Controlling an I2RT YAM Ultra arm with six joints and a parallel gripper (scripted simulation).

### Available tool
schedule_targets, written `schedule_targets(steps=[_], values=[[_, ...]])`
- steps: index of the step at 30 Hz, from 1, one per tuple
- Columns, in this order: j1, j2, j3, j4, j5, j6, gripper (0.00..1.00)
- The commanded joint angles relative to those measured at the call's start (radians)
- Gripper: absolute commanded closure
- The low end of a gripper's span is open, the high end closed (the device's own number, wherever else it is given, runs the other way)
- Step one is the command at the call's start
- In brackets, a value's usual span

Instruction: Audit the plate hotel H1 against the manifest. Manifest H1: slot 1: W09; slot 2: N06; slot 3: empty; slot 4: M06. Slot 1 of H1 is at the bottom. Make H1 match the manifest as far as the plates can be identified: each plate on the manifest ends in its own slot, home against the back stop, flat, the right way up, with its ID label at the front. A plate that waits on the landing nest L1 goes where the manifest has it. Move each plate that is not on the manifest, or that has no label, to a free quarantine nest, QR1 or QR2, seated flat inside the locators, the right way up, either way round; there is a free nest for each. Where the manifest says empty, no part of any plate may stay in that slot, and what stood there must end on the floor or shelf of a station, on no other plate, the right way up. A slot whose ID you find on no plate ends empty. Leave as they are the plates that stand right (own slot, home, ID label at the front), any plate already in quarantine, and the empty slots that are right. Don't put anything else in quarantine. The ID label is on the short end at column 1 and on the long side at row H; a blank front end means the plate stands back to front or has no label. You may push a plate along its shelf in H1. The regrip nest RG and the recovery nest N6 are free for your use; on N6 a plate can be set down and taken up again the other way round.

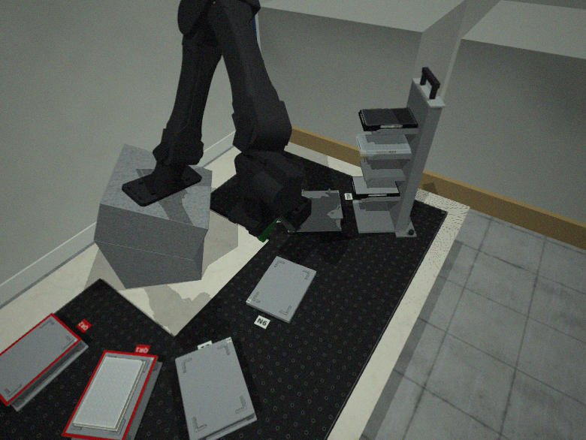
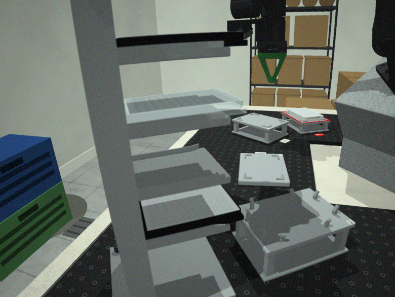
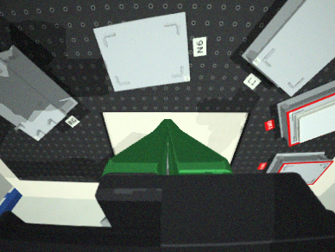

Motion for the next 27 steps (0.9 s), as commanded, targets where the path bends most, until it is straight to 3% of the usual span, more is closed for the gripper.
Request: schedule_targets(steps=[1, 7, 27], values=[[-0.020, -0.044, 0.028, -0.034, 0.001, -0.007, 1.00], [-0.030, -0.076, 0.036, -0.077, -0.006, -0.018, 1.00], [0.232, -0.157, 0.056, -0.075, 0.067, 0.246, 1.00]])
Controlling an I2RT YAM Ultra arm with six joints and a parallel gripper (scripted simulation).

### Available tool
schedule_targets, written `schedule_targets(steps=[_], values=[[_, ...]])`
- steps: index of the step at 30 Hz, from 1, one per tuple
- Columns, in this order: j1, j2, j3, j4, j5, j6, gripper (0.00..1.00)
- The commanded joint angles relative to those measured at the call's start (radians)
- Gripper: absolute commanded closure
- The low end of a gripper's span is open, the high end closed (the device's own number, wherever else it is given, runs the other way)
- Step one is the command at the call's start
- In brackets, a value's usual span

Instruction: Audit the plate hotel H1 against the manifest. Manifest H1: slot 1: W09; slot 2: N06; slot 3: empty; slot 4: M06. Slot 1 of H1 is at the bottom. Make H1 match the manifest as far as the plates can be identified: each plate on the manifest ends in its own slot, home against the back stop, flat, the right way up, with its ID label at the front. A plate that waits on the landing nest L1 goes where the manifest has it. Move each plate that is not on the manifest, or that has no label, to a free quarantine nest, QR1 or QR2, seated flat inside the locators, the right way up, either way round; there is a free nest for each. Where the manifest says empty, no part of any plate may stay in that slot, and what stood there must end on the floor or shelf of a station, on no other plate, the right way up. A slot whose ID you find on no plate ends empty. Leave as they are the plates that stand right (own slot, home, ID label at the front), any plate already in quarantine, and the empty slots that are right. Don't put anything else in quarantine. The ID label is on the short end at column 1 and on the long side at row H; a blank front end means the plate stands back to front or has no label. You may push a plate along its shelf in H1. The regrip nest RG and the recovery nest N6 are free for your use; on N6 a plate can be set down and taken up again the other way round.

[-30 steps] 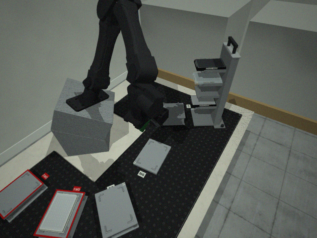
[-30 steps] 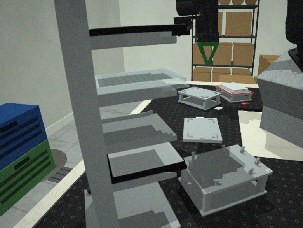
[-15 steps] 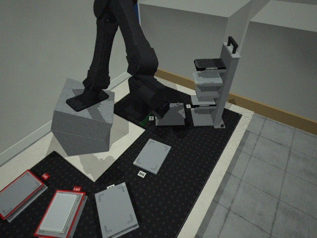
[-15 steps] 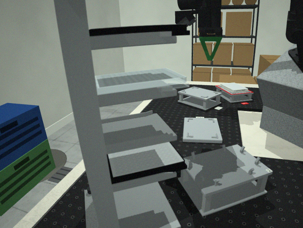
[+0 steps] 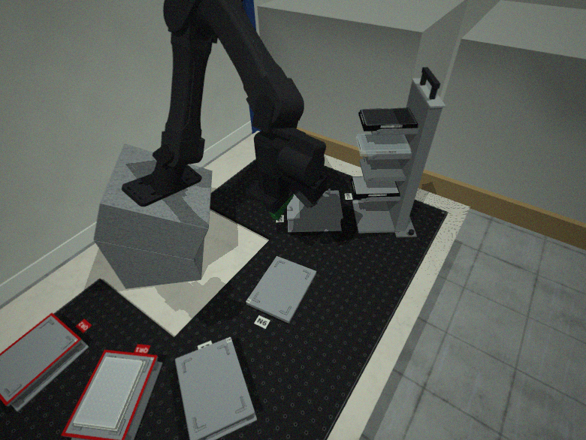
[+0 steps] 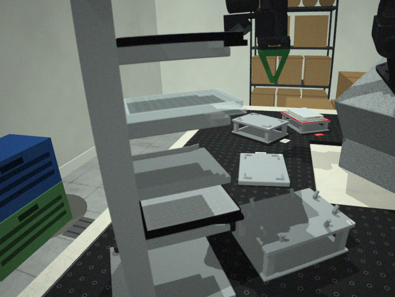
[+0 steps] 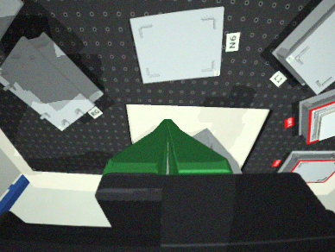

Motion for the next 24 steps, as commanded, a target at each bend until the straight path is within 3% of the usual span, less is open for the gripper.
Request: schedule_targets(steps=[1, 4, 6, 21, 24], values=[[0.039, -0.035, 0.054, -0.010, 0.027, 0.077, 1.00], [0.073, -0.076, -0.019, 0.052, 0.028, 0.095, 1.00], [0.073, -0.076, -0.019, 0.052, 0.028, 0.095, 1.00], [0.272, -0.289, -0.191, 0.276, 0.071, 0.200, 1.00], [0.291, -0.303, -0.205, 0.297, 0.083, 0.211, 1.00]])
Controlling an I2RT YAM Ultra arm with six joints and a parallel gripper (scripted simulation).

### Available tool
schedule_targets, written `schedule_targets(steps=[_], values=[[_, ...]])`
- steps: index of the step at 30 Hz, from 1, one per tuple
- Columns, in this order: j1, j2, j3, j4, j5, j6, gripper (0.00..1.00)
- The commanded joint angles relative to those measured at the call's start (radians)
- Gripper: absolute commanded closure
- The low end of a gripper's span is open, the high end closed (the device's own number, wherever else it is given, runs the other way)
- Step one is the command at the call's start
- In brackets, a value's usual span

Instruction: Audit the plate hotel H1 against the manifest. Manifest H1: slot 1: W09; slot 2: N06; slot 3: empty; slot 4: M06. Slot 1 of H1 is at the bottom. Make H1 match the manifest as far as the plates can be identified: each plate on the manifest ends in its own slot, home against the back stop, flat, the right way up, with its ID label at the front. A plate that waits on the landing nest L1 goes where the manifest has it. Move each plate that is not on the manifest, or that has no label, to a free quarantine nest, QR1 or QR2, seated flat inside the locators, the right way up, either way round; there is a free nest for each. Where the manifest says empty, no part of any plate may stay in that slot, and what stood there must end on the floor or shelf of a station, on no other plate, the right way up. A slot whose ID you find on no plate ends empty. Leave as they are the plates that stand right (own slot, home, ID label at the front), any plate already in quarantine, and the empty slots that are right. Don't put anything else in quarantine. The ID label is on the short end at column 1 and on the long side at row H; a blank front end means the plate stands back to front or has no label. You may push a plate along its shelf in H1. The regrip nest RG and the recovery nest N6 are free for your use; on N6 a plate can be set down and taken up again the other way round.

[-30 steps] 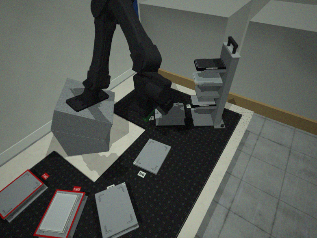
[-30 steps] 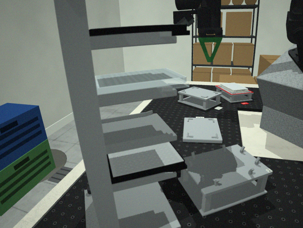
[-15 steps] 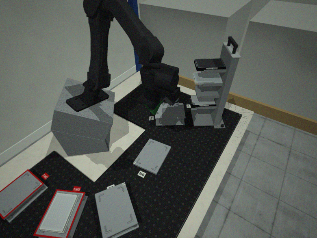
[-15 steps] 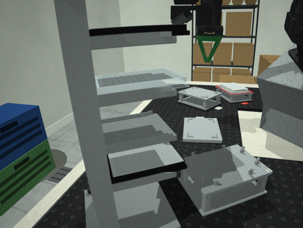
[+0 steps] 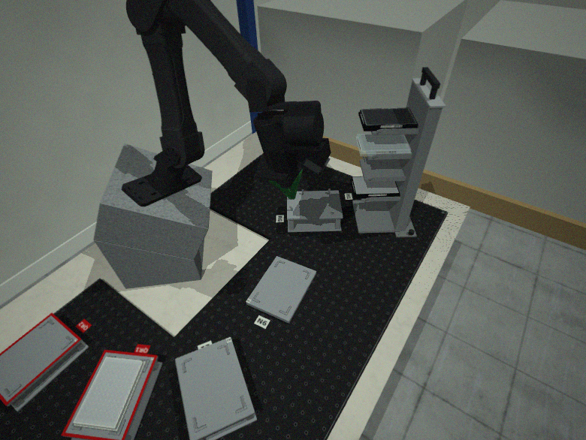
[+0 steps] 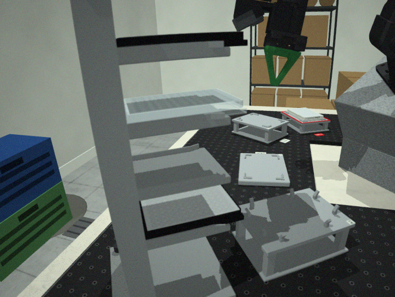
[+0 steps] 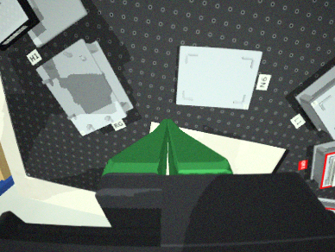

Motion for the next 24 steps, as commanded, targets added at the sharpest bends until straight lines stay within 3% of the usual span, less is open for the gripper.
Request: schedule_targets(steps=[1, 7, 24], values=[[0.035, -0.047, -0.040, 0.087, 0.033, 0.036, 1.00], [0.125, -0.113, -0.102, 0.185, 0.077, 0.068, 1.00], [0.068, -0.258, -0.302, 0.434, 0.003, -0.060, 1.00]])
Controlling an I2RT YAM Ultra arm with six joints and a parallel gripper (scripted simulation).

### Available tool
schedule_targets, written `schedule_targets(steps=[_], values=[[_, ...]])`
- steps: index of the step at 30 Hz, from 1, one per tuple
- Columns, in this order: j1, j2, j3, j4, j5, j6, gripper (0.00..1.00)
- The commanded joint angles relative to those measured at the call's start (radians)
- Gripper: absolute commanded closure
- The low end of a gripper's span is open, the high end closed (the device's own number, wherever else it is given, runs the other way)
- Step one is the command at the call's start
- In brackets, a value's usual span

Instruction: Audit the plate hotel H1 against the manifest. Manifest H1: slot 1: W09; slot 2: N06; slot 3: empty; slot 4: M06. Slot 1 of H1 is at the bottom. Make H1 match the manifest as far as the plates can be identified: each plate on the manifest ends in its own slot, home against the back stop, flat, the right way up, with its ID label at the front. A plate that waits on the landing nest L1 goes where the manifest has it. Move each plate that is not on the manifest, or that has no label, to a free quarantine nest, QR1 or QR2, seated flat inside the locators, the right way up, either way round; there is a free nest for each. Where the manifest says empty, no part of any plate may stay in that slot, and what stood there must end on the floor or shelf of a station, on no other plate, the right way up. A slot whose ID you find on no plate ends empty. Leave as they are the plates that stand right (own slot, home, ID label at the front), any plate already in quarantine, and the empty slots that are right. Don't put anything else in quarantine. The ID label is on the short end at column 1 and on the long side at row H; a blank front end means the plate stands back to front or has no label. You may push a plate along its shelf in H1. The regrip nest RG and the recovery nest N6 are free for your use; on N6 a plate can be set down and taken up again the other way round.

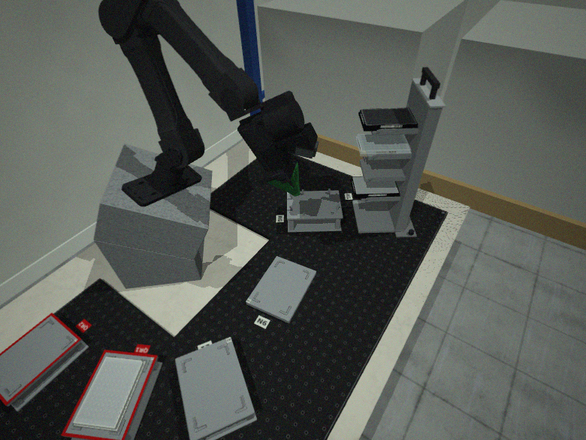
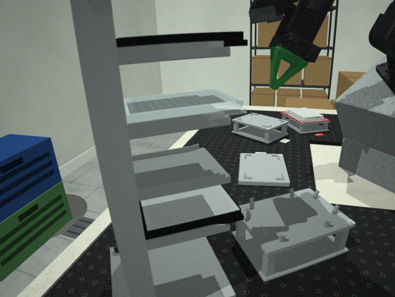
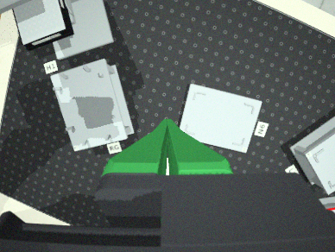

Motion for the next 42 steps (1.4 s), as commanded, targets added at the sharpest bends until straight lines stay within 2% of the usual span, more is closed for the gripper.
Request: schedule_targets(steps=[1, 7, 9, 17, 20, 26, 27, 34, 41, 42], values=[[-0.021, -0.046, -0.051, 0.101, -0.036, -0.044, 1.00], [-0.050, -0.091, -0.129, 0.208, -0.086, -0.091, 1.00], [-0.050, -0.091, -0.129, 0.208, -0.086, -0.091, 1.00], [-0.098, -0.128, -0.231, 0.374, -0.168, -0.146, 1.00], [-0.117, -0.121, -0.268, 0.441, -0.201, -0.164, 1.00], [-0.127, -0.113, -0.279, 0.469, -0.218, -0.165, 1.00], [-0.090, -0.136, -0.261, 0.472, -0.207, -0.143, 1.00], [0.077, -0.180, -0.239, 0.457, -0.046, -0.079, 1.00], [0.258, -0.167, -0.229, 0.433, 0.124, -0.028, 1.00], [0.258, -0.167, -0.229, 0.433, 0.124, -0.028, 1.00]])
